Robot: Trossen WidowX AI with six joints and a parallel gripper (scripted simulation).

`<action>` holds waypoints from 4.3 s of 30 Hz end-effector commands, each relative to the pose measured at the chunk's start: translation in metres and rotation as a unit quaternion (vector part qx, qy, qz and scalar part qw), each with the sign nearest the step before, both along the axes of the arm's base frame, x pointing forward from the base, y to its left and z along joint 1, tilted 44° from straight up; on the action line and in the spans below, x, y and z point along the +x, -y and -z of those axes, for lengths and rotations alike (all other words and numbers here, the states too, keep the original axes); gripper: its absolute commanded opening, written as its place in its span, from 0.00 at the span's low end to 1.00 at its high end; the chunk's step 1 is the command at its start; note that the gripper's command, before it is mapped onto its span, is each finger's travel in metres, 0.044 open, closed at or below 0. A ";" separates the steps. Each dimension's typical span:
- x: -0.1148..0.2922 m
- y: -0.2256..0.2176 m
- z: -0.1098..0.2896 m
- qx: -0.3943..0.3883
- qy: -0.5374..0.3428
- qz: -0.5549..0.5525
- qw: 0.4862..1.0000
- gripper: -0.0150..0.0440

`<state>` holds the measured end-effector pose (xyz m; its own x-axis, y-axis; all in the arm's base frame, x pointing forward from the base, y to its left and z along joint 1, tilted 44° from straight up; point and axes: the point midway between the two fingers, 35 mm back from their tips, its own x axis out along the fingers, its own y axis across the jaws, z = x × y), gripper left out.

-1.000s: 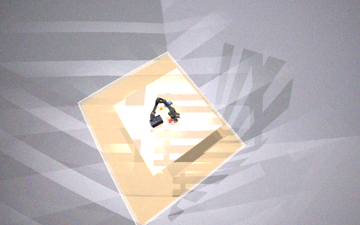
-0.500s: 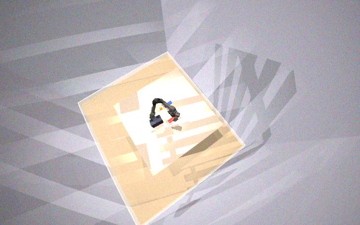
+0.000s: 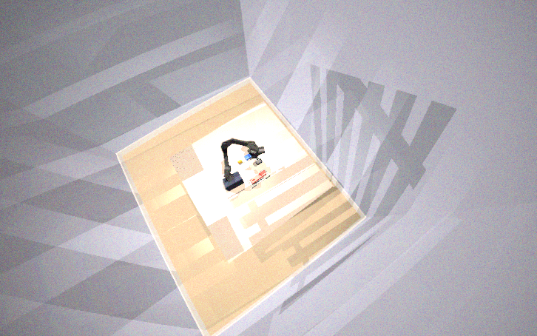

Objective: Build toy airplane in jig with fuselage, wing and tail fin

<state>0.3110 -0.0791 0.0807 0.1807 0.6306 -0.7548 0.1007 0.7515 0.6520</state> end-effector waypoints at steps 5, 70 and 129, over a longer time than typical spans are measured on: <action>0.006 -0.081 -0.066 0.024 0.006 -0.003 1.000 1.00; 0.025 -0.149 0.006 0.026 0.007 -0.003 1.000 0.50; 0.006 -0.039 -0.056 0.036 -0.063 0.077 0.994 0.25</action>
